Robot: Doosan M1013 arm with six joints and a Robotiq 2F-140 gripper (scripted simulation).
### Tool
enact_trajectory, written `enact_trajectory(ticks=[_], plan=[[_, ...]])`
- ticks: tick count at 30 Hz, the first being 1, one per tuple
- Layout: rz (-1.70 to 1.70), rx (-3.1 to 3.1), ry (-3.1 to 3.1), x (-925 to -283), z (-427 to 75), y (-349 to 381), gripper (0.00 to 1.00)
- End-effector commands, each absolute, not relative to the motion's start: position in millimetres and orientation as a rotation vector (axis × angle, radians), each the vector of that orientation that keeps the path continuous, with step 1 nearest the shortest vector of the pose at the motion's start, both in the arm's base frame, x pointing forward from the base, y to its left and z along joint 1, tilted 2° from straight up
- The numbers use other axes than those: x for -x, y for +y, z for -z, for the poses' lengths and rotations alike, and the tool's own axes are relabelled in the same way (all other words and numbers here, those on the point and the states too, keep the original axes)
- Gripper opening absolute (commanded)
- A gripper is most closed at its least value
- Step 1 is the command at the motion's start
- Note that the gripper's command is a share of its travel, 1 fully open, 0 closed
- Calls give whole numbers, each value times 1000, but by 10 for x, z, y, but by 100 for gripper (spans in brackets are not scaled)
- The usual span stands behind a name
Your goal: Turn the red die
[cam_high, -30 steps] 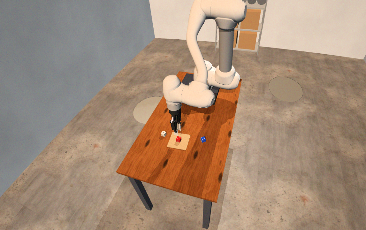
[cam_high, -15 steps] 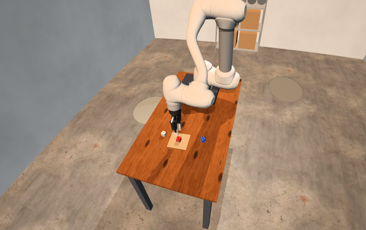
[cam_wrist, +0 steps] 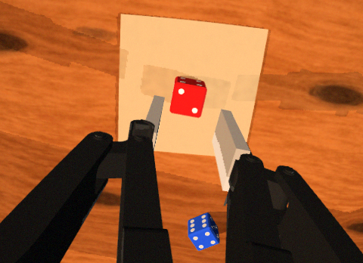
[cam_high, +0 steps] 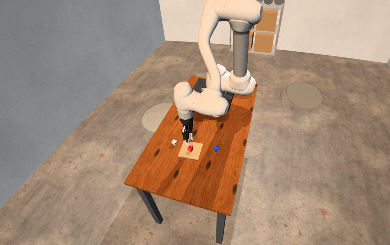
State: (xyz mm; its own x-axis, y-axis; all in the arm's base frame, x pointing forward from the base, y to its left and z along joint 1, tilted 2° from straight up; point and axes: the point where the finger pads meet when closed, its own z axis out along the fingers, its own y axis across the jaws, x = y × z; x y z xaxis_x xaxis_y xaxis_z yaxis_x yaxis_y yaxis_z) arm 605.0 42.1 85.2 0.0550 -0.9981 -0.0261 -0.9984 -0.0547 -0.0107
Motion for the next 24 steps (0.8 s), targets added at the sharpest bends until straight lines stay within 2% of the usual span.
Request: enact_trajectory(ticks=[1, 24], plan=[[-18, 2263, 2142, -6051, -810, 423, 28], [-18, 2263, 2142, -6054, -508, 436, 28]])
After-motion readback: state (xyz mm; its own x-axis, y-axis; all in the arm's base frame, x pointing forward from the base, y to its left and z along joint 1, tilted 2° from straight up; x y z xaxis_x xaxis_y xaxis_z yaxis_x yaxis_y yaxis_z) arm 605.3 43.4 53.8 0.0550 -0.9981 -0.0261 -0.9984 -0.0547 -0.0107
